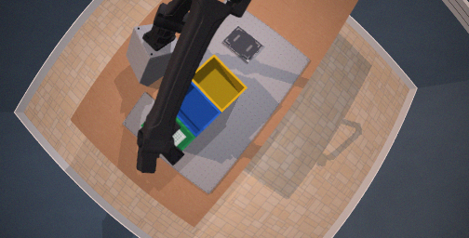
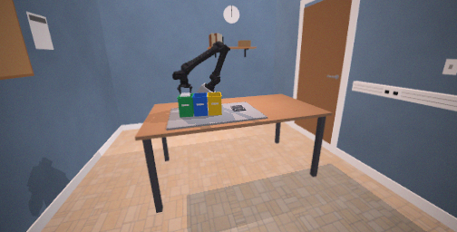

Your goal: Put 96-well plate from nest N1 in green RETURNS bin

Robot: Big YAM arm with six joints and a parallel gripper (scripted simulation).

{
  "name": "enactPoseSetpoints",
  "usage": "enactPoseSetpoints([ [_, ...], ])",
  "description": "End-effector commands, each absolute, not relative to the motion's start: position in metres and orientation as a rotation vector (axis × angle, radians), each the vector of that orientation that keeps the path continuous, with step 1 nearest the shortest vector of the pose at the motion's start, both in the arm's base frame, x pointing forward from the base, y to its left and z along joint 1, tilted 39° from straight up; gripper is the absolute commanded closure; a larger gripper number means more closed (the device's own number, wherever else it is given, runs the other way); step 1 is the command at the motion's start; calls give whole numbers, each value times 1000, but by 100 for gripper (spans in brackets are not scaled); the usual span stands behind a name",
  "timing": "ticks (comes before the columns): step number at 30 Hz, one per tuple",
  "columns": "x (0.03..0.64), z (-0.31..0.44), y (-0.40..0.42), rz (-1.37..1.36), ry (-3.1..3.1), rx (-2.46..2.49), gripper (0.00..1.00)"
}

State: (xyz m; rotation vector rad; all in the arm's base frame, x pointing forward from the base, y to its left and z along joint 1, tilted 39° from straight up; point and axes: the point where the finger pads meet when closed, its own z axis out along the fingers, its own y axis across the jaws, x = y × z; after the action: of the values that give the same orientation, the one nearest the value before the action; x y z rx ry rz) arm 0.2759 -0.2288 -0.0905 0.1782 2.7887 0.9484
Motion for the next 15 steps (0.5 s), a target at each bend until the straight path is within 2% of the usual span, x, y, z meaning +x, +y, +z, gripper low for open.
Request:
enactPoseSetpoints([
  [1,279,-97,-222,962,2795,187,100],
  [15,279,-103,-218,962,2793,197,100],
])
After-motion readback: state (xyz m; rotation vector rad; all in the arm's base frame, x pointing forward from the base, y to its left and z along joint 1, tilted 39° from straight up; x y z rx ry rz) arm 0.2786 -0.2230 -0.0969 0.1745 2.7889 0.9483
